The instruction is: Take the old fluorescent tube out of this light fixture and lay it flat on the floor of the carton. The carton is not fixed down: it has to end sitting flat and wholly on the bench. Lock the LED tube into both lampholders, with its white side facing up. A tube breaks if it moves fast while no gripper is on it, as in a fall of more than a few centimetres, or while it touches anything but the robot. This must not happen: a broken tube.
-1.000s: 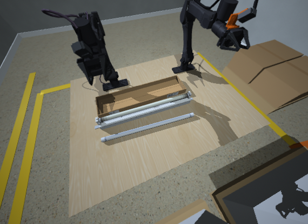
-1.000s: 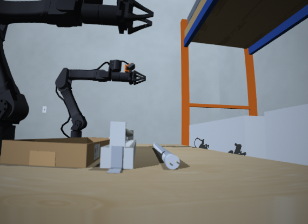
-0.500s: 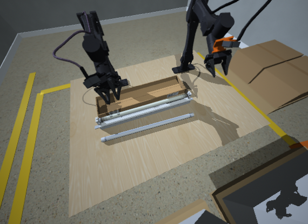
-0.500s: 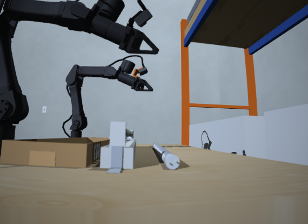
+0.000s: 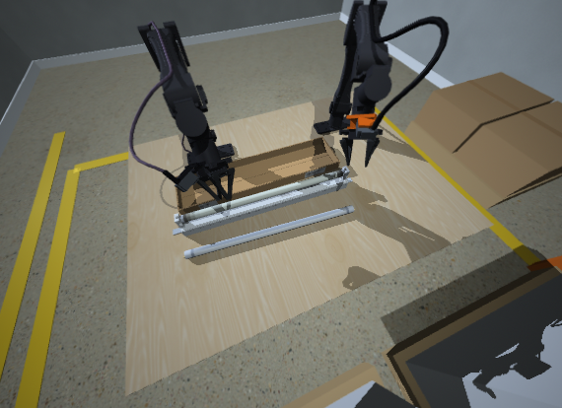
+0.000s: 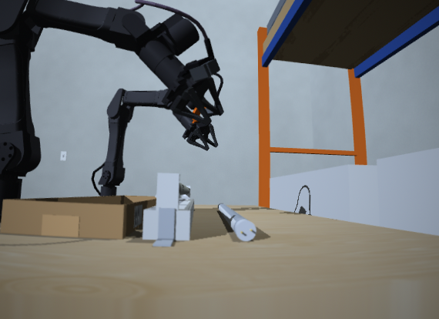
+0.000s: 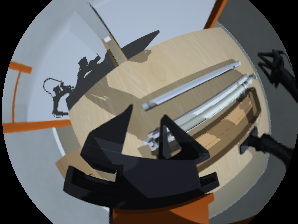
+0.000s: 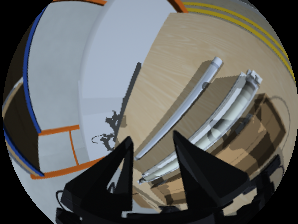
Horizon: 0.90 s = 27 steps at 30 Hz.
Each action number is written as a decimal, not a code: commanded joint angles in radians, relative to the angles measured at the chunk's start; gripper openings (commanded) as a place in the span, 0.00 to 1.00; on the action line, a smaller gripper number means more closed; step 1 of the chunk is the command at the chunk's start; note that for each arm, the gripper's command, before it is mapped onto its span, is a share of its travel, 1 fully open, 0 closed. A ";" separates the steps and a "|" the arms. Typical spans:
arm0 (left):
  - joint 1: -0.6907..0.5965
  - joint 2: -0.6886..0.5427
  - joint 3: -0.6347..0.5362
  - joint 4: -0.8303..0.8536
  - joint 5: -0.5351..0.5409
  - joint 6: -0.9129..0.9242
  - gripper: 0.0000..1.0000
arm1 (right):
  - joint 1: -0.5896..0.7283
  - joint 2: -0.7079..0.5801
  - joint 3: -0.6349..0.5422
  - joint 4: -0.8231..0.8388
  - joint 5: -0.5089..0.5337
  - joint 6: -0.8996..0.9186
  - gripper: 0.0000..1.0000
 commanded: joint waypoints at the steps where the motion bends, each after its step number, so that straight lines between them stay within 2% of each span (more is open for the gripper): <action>1: -0.051 0.055 0.062 -0.143 -0.014 0.098 0.49 | 0.025 0.036 0.036 -0.154 0.020 0.197 0.49; 4: -0.070 0.076 0.076 -0.177 -0.017 0.125 0.49 | 0.030 0.040 0.025 -0.169 0.027 0.235 0.49; 6: -0.116 0.135 0.122 -0.263 -0.028 0.182 0.49 | 0.042 0.078 0.048 -0.257 0.017 0.368 0.49; 8: -0.157 0.181 0.158 -0.337 -0.038 0.243 0.49 | 0.055 0.084 0.030 -0.290 0.026 0.453 0.49; 15: -0.268 0.332 0.295 -0.507 -0.063 0.339 0.49 | 0.076 0.192 0.110 -0.470 0.027 0.719 0.49; 19: -0.298 0.386 0.341 -0.554 -0.064 0.352 0.49 | 0.083 0.237 0.145 -0.522 0.031 0.767 0.49; 26: -0.310 0.373 0.347 -0.512 -0.045 0.315 0.49 | 0.087 0.261 0.153 -0.508 0.028 0.710 0.49; 27: -0.313 0.363 0.342 -0.511 -0.043 0.315 0.49 | 0.086 0.257 0.094 -0.514 0.029 0.707 0.49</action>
